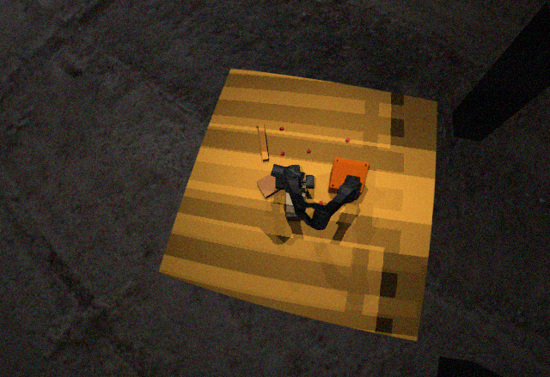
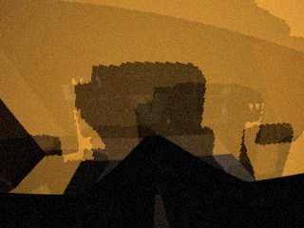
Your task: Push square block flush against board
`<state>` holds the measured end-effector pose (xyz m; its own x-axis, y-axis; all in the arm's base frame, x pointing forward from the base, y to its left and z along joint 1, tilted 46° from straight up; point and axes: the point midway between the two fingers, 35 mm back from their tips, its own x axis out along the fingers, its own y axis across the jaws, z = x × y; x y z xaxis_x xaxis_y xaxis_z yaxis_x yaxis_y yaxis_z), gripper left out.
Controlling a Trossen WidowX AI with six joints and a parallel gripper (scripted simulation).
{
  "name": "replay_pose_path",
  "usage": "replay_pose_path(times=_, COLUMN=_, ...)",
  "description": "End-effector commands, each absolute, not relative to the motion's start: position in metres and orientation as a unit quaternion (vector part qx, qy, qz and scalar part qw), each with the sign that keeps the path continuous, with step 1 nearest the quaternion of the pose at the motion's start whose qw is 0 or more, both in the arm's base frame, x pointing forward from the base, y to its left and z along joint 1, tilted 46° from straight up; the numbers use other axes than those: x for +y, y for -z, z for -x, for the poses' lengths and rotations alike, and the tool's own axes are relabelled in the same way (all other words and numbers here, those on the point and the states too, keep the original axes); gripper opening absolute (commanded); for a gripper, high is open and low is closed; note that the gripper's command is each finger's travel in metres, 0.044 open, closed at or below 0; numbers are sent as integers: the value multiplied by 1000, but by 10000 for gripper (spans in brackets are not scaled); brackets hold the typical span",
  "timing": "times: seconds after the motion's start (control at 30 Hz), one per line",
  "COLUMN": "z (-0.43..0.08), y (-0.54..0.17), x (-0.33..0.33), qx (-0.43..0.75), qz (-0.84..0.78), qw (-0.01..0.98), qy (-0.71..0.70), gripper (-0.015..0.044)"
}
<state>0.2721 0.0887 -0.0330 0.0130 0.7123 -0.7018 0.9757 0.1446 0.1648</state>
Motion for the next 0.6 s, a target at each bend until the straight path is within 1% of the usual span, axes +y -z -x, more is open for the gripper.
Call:
replay_pose_path(times=0.0, z=-270, y=34, x=91, qx=679, qz=-624, qw=335, qy=192, gripper=0)
replay_pose_path(times=0.57, z=-278, y=52, x=73, qx=679, qz=-624, qw=336, qy=193, gripper=0)
